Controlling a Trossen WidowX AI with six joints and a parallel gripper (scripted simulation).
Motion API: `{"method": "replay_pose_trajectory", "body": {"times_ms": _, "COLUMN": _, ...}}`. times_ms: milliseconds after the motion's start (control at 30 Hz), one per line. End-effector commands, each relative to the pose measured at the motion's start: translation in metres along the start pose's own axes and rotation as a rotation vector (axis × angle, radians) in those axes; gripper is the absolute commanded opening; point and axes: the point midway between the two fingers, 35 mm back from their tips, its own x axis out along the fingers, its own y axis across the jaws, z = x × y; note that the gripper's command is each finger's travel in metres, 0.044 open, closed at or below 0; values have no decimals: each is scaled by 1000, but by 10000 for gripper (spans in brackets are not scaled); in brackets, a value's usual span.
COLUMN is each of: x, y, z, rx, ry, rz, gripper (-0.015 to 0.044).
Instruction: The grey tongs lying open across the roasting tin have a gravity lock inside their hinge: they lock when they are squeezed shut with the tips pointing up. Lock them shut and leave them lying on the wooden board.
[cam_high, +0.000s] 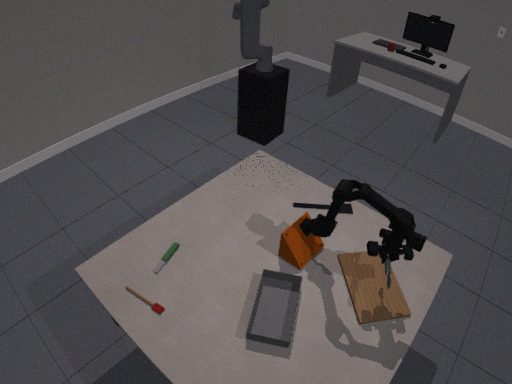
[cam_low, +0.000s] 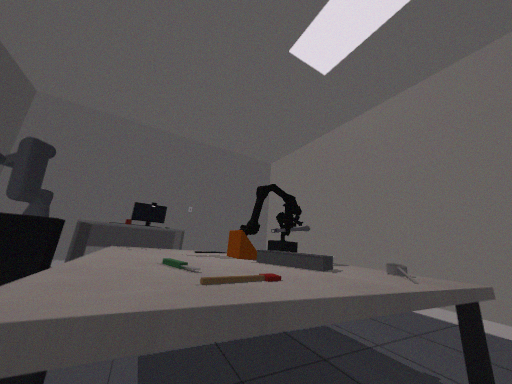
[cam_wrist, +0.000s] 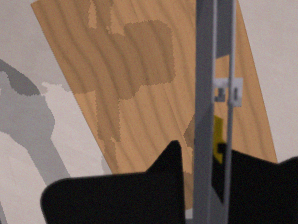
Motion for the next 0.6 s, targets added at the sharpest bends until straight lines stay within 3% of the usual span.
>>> {"method": "replay_pose_trajectory", "body": {"times_ms": 0, "x": -2, "y": 0, "z": 0, "rx": -12, "ry": 6, "rz": -5, "gripper": -150}}
{"method": "replay_pose_trajectory", "body": {"times_ms": 567, "x": 22, "y": 29, "z": 8, "rx": 62, "ry": 169, "rz": 208, "gripper": -150}}
